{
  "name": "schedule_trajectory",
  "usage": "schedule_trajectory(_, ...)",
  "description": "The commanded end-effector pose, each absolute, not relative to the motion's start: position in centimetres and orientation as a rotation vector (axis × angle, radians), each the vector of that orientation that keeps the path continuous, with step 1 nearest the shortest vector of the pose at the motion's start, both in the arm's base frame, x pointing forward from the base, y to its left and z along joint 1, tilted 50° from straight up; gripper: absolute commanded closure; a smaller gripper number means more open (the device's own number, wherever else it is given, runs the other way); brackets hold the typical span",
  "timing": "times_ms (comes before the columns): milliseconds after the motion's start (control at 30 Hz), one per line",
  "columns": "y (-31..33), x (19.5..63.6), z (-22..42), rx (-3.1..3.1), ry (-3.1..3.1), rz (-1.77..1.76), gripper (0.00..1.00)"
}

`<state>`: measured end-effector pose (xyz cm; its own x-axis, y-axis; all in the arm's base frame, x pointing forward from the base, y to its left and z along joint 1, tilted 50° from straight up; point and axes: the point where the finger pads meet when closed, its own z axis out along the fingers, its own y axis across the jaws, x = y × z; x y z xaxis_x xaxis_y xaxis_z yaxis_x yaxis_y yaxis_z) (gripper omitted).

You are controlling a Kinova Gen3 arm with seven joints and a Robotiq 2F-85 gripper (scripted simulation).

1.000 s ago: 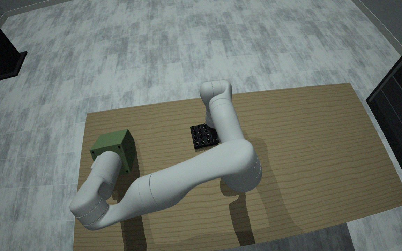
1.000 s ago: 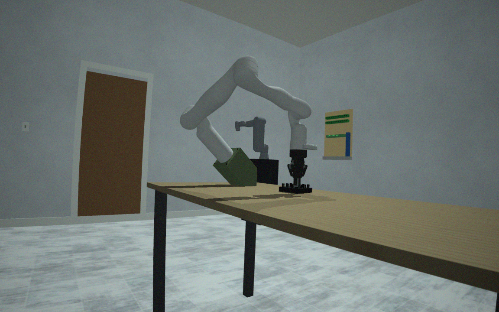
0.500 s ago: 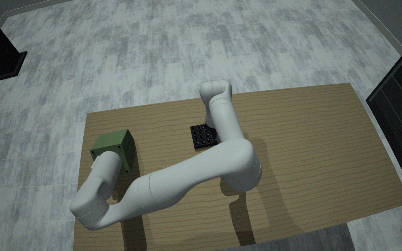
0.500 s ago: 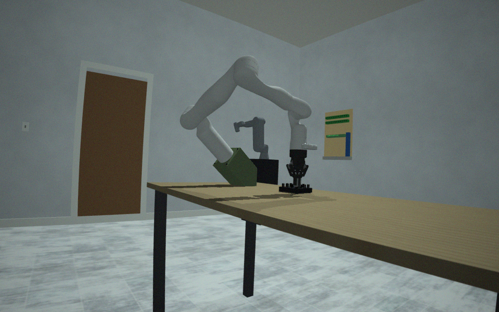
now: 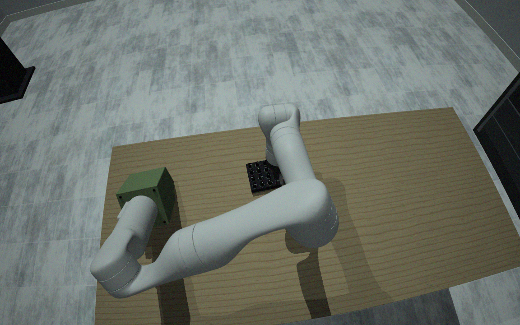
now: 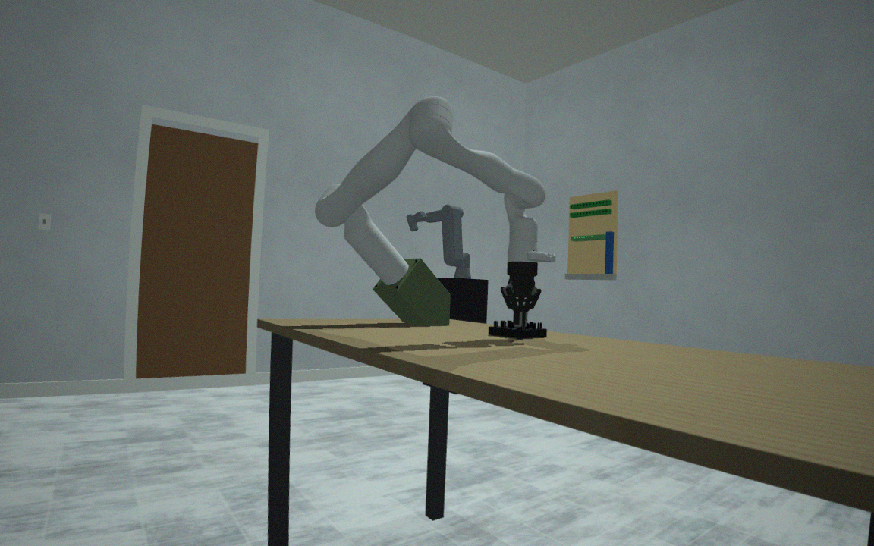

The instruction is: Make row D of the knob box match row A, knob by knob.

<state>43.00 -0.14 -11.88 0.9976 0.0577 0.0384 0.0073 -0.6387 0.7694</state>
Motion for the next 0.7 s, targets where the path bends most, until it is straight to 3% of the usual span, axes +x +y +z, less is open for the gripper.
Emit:
schedule_trajectory(0, -0.06, 43.05, -11.84, 2.263, 0.042, 0.078, 0.92)
schedule_trajectory(667, -0.06, 43.05, -11.84, 2.264, 0.034, 0.082, 0.92)
